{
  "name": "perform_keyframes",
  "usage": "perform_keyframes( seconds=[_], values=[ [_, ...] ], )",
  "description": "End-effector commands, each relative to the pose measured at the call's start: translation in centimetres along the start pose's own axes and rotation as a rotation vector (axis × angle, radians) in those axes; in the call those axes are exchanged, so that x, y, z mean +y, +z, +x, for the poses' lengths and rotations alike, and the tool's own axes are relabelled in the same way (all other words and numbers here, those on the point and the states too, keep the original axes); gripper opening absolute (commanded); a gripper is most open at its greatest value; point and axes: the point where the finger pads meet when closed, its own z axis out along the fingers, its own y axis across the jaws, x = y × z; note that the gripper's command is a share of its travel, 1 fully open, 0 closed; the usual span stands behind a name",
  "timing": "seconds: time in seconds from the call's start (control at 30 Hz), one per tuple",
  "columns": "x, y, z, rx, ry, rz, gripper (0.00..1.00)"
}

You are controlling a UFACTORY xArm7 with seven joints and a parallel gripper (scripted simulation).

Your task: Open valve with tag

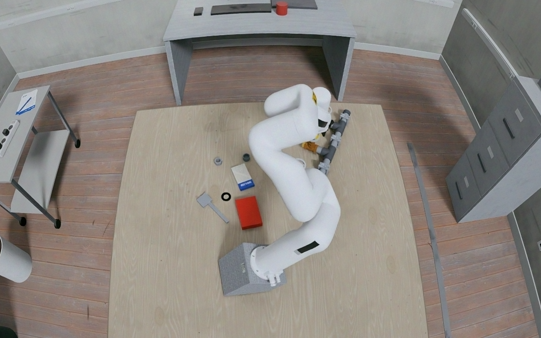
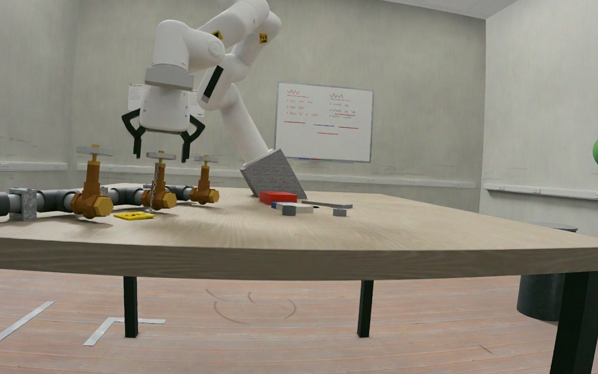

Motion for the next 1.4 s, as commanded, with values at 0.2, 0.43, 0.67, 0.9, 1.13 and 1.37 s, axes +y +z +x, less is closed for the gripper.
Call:
perform_keyframes(
  seconds=[0.2,0.43,0.67,0.9,1.13,1.37],
  values=[
    [0.1,-0.16,0.14,0.004,0.578,-0.01,1.0],
    [0.09,-0.16,0.14,0.013,0.893,-0.008,1.0],
    [0.1,-0.16,0.14,0.018,1.237,-0.007,1.0],
    [0.1,-0.16,0.14,0.008,1.562,-0.018,1.0],
    [0.1,-0.16,0.14,-0.012,1.743,-0.04,1.0],
    [0.1,-0.16,0.14,-0.012,1.743,-0.04,0.0]
  ],
)
